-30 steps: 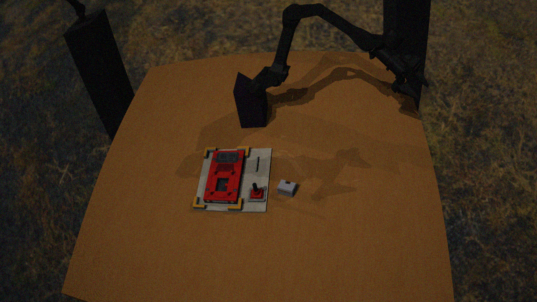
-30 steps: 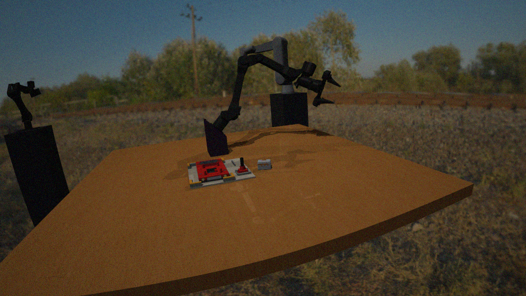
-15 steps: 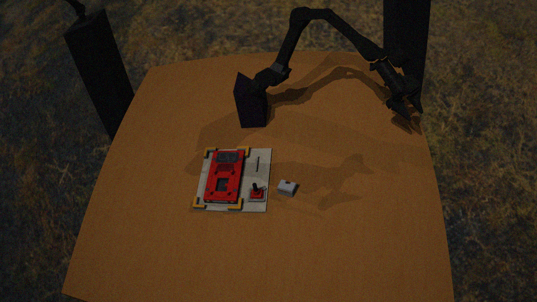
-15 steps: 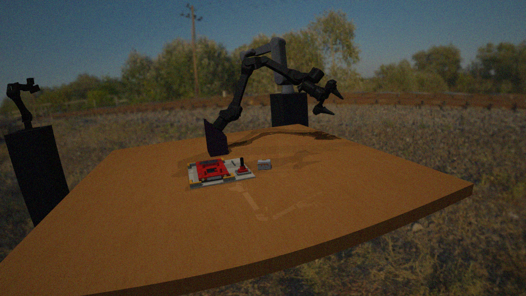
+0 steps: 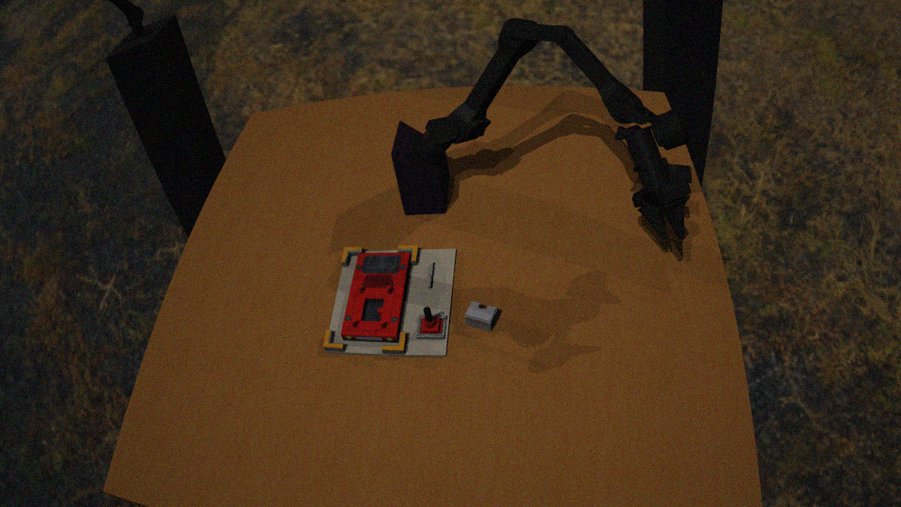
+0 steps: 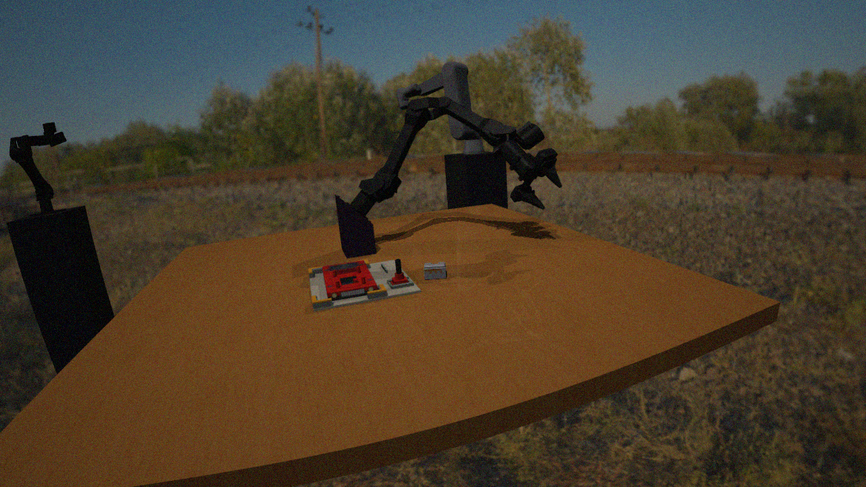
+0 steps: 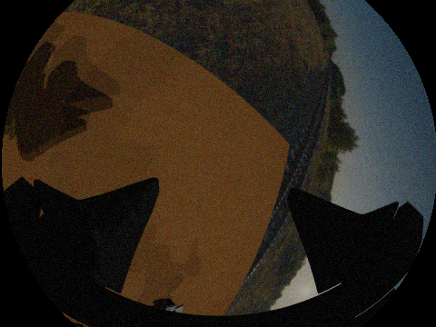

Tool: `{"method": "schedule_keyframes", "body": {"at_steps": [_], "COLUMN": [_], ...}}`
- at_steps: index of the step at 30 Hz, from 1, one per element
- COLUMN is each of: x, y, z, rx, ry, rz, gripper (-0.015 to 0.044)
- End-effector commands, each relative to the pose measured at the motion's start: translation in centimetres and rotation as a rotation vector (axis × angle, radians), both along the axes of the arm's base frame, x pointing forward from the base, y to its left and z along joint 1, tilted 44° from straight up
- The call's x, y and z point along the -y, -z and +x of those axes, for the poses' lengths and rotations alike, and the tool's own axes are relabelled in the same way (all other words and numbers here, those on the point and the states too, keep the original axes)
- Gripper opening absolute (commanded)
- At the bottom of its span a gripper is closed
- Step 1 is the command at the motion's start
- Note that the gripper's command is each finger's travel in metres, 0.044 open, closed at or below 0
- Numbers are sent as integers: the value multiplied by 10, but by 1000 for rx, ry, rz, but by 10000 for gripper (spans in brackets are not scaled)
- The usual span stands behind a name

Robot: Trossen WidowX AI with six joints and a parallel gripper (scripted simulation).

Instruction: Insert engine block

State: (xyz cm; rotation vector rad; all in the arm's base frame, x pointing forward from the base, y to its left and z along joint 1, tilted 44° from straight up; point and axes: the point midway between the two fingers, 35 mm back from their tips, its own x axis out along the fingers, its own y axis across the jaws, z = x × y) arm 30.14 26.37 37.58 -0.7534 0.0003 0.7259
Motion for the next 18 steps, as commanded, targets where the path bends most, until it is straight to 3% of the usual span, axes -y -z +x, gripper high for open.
{"method": "schedule_keyframes", "body": {"at_steps": [1, 18], "x": [7, 56], "y": [19, 99], "z": [15, 61], "rx": [-91, -493], "ry": [24, 166], "rz": [-5, 20], "gripper": [440, 440]}}
